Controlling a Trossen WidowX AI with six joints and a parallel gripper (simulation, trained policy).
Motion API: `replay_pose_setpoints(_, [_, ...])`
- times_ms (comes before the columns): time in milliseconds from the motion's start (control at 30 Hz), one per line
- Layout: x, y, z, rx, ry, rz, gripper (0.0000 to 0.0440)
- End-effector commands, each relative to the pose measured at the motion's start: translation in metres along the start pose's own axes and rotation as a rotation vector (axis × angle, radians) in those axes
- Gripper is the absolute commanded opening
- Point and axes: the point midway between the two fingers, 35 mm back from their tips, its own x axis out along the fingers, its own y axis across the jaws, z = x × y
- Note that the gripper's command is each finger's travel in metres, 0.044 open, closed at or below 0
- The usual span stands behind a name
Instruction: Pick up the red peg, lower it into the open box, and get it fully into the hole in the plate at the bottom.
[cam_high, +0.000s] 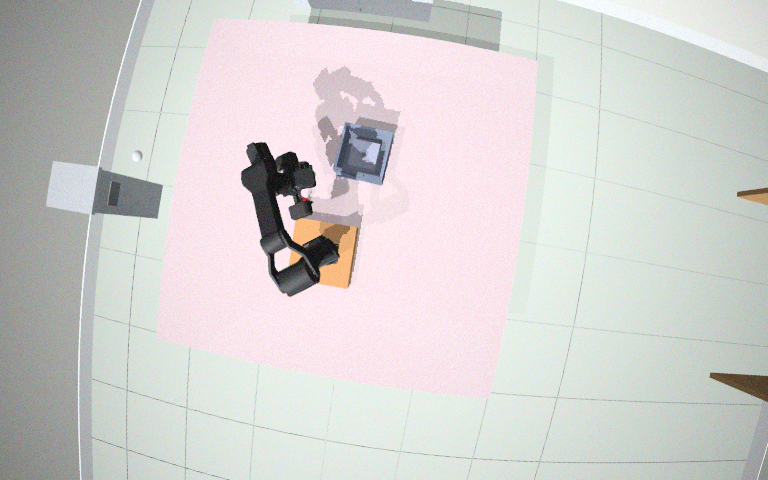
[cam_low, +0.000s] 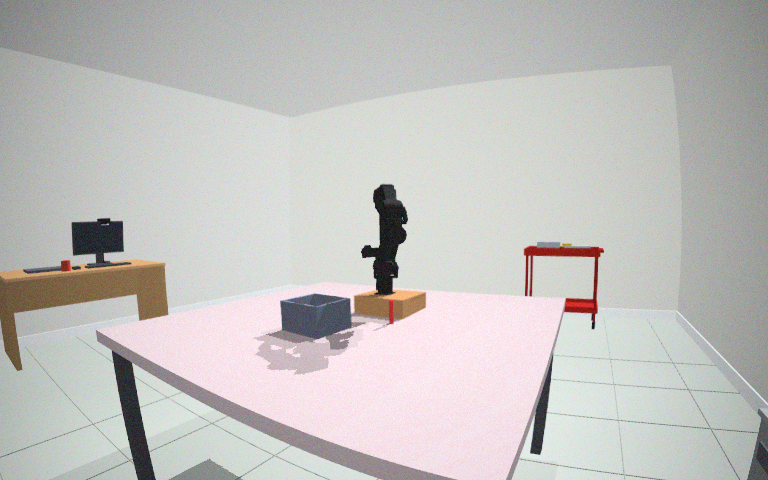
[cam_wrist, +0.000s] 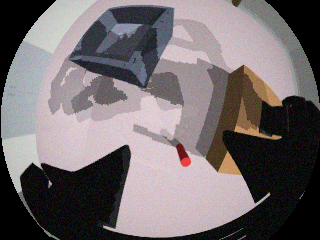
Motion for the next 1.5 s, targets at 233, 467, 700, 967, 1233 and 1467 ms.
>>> replay_pose_setpoints(233, [0.053,0.001,-0.023,-0.061,0.042,-0.015,0.044])
replay_pose_setpoints(467, [0.079,0.003,-0.038,-0.085,0.068,0.021,0.0434])
replay_pose_setpoints(700, [0.091,-0.005,-0.047,-0.101,0.103,-0.003,0.0294])
replay_pose_setpoints(967, [0.09,-0.007,-0.051,-0.14,0.168,-0.028,0.0084])
replay_pose_setpoints(1233, [0.081,0.001,-0.041,-0.179,0.154,-0.004,0.0])
replay_pose_setpoints(1467, [0.063,0.007,-0.023,-0.239,0.089,0.029,0.0])
